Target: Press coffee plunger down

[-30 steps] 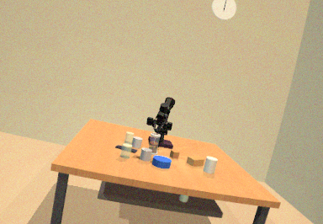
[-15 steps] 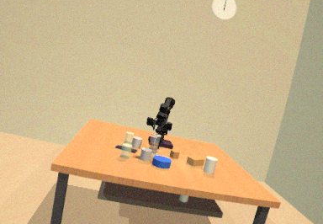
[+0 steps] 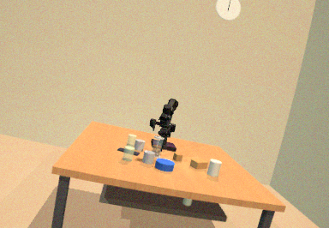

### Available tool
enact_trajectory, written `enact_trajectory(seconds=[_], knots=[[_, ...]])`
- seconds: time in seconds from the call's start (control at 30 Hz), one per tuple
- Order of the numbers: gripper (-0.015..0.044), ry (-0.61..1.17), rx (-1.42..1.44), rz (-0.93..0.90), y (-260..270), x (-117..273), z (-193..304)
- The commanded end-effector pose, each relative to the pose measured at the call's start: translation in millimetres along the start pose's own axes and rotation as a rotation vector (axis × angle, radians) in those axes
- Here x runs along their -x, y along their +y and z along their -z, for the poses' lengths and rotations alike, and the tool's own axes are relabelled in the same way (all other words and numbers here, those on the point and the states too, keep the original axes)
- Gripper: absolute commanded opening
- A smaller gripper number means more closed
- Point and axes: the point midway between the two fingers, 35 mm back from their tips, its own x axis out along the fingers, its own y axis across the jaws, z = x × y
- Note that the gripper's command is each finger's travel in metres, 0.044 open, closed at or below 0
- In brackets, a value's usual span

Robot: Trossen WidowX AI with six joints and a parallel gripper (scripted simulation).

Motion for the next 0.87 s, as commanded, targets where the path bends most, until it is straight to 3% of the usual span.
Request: enact_trajectory(seconds=[0.0, 0.17, 0.83], knots=[[0.0440, -0.013, 0.002, 0.000, 0.6, 21.9, -28.0], [0.0440, -0.004, 0.005, 0.000, 1.3, 54.8, -52.4], [0.0440, -0.004, 0.005, 0.000, 1.3, 53.3, -50.2]])
